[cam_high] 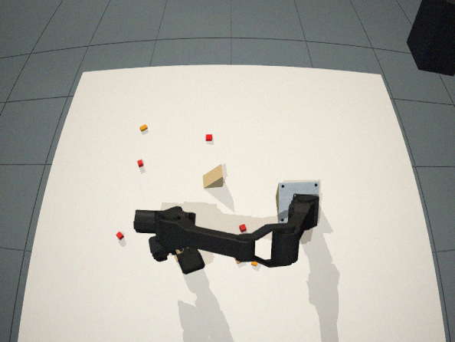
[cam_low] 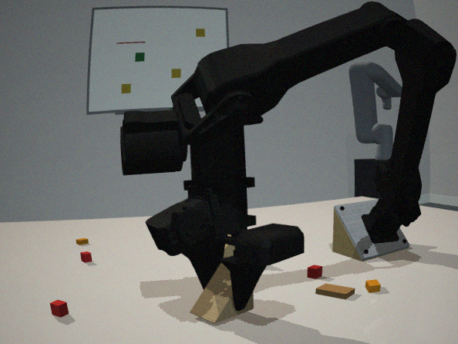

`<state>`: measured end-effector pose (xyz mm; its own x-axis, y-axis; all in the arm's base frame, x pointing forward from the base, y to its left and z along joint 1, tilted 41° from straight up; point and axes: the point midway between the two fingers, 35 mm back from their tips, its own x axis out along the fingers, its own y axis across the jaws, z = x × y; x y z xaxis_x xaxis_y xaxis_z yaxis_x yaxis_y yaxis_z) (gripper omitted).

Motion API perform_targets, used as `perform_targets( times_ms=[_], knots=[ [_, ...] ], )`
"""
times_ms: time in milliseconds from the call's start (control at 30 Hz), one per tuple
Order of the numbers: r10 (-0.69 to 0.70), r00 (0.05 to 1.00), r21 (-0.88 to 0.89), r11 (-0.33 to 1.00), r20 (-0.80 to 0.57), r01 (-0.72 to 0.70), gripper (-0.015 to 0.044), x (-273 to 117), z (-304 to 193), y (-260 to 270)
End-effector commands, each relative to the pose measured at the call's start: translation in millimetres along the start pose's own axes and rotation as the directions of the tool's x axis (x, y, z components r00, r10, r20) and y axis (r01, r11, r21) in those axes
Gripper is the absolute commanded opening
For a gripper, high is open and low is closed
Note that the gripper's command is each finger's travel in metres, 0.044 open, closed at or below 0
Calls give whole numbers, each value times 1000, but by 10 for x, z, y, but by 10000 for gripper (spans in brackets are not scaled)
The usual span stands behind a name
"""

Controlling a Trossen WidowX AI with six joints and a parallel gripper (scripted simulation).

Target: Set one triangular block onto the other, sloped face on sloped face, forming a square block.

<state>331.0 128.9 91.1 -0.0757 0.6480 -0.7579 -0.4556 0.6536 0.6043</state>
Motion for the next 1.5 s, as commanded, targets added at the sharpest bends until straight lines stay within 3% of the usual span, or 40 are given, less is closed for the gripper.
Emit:
perform_targets(
  times_ms=[0, 333, 733, 1467],
  knots=[
    [-7, 1000, -14, 1000, 14, 7, 0, -165, 38, 0],
    [-8, 1000, -54, 998, 16, 9, 0, -221, 30, -11],
    [-6, 1000, -351, 936, 17, 12, 0, -218, 27, -8],
    [-3, 1000, -804, 594, 17, 15, 0, -217, 19, 1]
  ],
)
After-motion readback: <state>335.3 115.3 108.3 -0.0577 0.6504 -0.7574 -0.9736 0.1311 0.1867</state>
